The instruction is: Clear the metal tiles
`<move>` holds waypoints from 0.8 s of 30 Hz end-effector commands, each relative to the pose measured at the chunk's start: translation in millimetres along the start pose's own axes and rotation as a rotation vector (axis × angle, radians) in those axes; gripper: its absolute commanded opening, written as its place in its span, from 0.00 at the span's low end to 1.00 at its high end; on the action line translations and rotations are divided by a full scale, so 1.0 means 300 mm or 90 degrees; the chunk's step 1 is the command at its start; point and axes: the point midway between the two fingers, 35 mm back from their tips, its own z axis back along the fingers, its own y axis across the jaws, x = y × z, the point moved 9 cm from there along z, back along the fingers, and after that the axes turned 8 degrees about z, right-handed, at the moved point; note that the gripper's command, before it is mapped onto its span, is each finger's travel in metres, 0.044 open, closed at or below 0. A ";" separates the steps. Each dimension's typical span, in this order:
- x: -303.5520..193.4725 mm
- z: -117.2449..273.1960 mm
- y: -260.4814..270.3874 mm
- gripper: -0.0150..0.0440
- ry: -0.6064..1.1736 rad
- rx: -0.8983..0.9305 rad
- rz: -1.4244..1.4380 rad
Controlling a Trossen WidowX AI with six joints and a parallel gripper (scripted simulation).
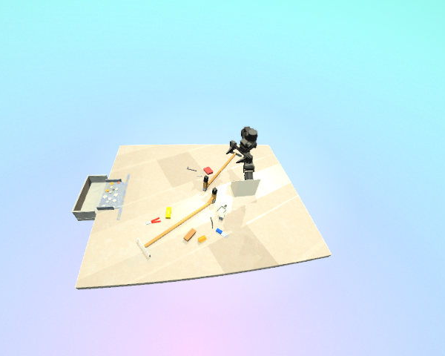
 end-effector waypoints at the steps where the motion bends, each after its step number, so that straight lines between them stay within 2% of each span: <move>1: -0.011 -0.002 0.035 1.00 -0.010 -0.010 -0.051; 24: 0.007 -0.012 0.041 1.00 -0.002 -0.017 -0.067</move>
